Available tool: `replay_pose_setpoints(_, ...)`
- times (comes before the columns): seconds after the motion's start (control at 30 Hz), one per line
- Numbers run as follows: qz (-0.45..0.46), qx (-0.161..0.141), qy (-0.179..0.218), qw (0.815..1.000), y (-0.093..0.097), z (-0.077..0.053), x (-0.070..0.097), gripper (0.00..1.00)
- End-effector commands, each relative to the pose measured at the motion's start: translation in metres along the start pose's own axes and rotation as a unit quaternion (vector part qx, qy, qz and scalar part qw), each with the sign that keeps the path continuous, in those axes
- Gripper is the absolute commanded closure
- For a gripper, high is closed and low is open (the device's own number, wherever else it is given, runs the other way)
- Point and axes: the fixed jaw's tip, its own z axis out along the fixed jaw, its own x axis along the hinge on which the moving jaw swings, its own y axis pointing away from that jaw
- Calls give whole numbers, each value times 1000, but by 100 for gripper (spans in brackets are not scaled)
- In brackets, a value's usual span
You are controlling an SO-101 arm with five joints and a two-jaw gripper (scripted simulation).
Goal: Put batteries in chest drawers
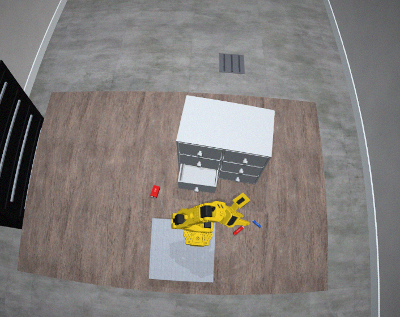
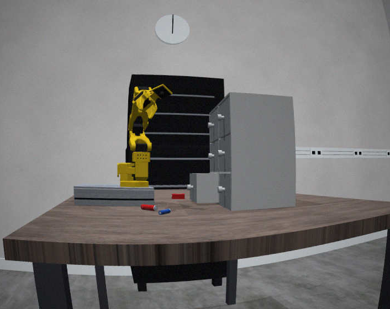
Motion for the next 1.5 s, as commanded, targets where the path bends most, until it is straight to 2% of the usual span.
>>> replay_pose_setpoints(0.0,-58,-12,16,998,0,9,3,79)
replay_pose_setpoints(0.3,-164,-37,35,985,1,21,7,79)
replay_pose_setpoints(0.5,-253,-61,46,964,3,31,10,79)
replay_pose_setpoints(0.7,-339,-88,53,935,4,40,15,79)
replay_pose_setpoints(0.77,-339,-88,53,935,4,40,15,79)
replay_pose_setpoints(1.0,-435,-121,56,890,7,51,20,79)
replay_pose_setpoints(1.27,-538,-160,50,826,10,64,27,79)
replay_pose_setpoints(1.33,-538,-160,50,826,10,64,27,79)
replay_pose_setpoints(1.47,-585,-180,44,789,12,70,31,79)
